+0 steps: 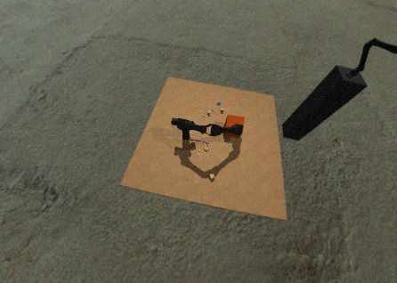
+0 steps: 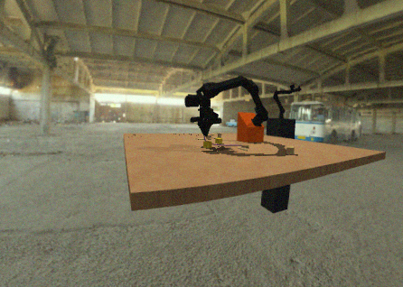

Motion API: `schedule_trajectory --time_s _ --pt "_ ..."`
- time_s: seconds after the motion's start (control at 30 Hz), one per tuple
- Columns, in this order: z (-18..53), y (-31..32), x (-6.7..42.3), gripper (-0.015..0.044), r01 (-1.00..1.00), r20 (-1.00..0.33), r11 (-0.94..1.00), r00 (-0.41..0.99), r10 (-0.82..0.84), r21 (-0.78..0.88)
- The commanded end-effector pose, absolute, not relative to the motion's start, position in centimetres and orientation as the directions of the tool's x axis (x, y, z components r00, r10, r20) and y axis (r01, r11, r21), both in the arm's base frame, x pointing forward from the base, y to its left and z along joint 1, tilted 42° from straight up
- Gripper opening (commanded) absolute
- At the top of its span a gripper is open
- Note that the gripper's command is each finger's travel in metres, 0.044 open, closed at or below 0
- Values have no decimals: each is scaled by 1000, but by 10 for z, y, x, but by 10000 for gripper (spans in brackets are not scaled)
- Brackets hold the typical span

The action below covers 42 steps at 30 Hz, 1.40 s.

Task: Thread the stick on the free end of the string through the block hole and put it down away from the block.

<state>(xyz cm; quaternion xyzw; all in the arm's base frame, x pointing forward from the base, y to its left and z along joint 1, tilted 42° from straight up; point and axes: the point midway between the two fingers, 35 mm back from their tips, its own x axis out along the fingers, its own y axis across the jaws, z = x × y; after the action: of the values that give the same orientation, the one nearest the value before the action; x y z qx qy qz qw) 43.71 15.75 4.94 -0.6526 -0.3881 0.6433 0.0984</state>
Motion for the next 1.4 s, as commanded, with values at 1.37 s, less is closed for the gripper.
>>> schedule_trajectory --time_s 1.37 --pt "50 162 474 0 377 -742 -675 -51 669 -635"
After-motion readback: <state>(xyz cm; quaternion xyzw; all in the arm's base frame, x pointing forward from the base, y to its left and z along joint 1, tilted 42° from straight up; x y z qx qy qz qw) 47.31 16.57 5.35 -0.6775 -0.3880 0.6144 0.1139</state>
